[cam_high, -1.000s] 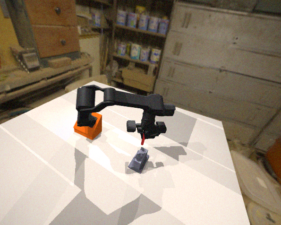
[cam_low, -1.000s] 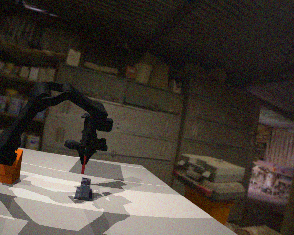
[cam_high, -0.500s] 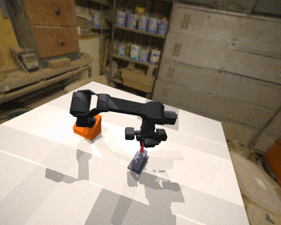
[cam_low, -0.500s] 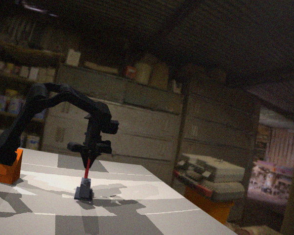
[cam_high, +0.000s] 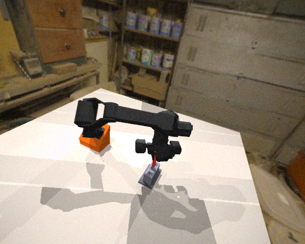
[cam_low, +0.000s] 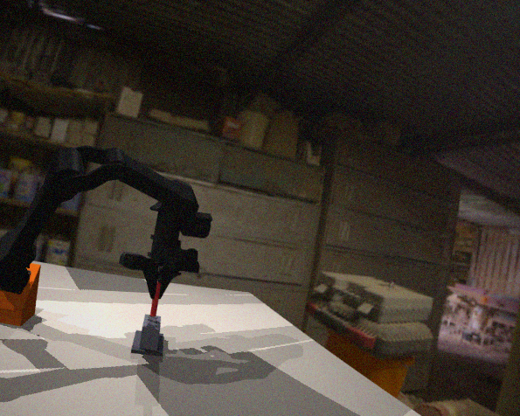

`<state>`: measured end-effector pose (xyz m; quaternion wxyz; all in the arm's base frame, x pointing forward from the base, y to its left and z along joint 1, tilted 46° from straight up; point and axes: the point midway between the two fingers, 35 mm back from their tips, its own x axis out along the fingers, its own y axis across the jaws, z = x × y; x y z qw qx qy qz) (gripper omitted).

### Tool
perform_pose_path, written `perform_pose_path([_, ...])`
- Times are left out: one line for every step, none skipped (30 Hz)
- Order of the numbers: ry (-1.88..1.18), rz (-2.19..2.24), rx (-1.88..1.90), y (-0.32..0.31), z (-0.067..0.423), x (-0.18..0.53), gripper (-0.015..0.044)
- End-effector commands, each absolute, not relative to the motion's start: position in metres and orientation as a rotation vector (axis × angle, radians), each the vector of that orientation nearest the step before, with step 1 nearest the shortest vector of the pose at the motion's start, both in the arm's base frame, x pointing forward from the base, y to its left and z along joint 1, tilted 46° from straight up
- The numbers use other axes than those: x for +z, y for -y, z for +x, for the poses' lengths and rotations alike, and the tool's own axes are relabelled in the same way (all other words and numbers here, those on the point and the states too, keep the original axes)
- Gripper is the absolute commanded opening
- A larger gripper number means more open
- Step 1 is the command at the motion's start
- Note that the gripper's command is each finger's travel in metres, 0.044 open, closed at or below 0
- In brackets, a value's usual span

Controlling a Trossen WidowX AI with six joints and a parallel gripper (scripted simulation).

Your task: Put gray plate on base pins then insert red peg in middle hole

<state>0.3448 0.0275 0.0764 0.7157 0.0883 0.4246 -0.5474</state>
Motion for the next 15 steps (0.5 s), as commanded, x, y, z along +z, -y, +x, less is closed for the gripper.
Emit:
perform_pose_path([-0.939, 0.190, -1.211, -0.0268, 0.3451, 0.0775, 0.0000])
perform_pose_path([-0.939, 0.190, -1.211, -0.0268, 0.3451, 0.0775, 0.0000])
perform_pose_path([-0.939, 0.190, -1.211, -0.0268, 0.3451, 0.0775, 0.0000])
perform_pose_path([-0.939, 0.190, -1.211, -0.0268, 0.3451, 0.0775, 0.0000])
perform_pose_path([-0.939, 0.190, -1.211, -0.0268, 0.3451, 0.0775, 0.0000])
perform_pose_path([-0.939, 0.190, -1.211, -0.0268, 0.3451, 0.0775, 0.0000])
perform_pose_path([-0.939, 0.190, -1.211, -0.0268, 0.3451, 0.0775, 0.0000])
perform_pose_path([-0.939, 0.190, -1.211, -0.0268, 0.3451, 0.0775, 0.0000])
perform_pose_path([-0.939, 0.190, -1.211, -0.0268, 0.3451, 0.0775, 0.0000])
perform_pose_path([-0.939, 0.191, -1.211, -0.0269, 0.3450, 0.0772, 0.0000])
perform_pose_path([-0.940, 0.193, -1.211, -0.0271, 0.3450, 0.0770, 0.0000])
perform_pose_path([-0.940, 0.194, -1.212, -0.0272, 0.3449, 0.0767, 0.0000])
perform_pose_path([-0.940, 0.196, -1.212, -0.0274, 0.3449, 0.0765, 0.0000])
perform_pose_path([-0.940, 0.196, -1.212, -0.0274, 0.3449, 0.0765, 0.0000])
perform_pose_path([-0.940, 0.196, -1.212, -0.0274, 0.3449, 0.0765, 0.0000])
